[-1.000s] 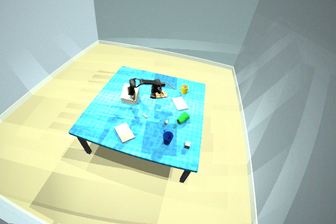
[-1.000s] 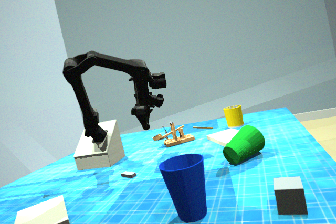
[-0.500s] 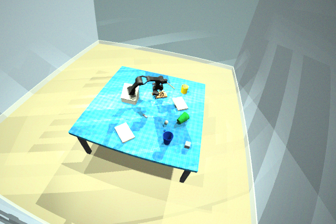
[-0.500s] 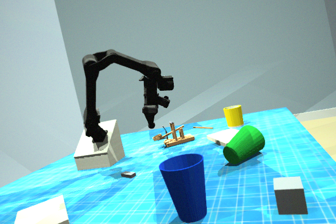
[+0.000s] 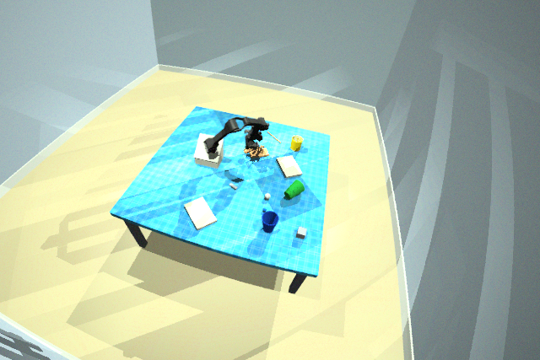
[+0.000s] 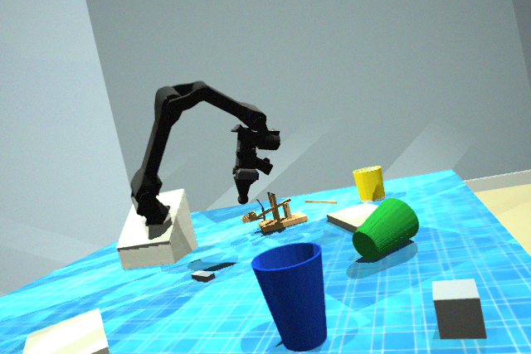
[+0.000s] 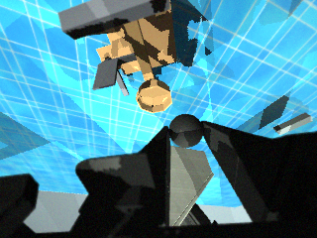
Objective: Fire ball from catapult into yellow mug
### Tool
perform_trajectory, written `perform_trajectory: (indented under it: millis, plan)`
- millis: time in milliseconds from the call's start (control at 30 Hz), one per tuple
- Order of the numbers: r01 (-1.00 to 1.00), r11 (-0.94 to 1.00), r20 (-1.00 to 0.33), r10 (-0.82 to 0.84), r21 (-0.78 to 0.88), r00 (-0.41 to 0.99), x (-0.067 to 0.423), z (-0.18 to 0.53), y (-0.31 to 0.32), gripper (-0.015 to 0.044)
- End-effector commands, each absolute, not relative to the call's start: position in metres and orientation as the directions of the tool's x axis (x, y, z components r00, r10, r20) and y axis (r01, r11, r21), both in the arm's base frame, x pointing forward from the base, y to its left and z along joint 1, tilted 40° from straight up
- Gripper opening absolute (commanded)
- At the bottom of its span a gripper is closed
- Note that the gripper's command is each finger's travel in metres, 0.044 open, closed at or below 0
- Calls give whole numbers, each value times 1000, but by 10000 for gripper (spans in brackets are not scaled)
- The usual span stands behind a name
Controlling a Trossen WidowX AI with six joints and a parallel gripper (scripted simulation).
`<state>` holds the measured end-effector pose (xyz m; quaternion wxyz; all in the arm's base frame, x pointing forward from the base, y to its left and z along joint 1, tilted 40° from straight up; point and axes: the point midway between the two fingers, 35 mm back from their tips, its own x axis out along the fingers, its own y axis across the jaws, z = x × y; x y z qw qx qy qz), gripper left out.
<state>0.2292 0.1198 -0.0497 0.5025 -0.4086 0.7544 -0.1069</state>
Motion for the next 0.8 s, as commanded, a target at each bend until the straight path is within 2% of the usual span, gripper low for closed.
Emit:
perform_trajectory:
  millis: [0,767]
  plan:
    - [-532,628,-651,-738,-568,-176,223,-63,128,0]
    - [-557,608,-626,-756,-565,-189,220,-98,118,0]
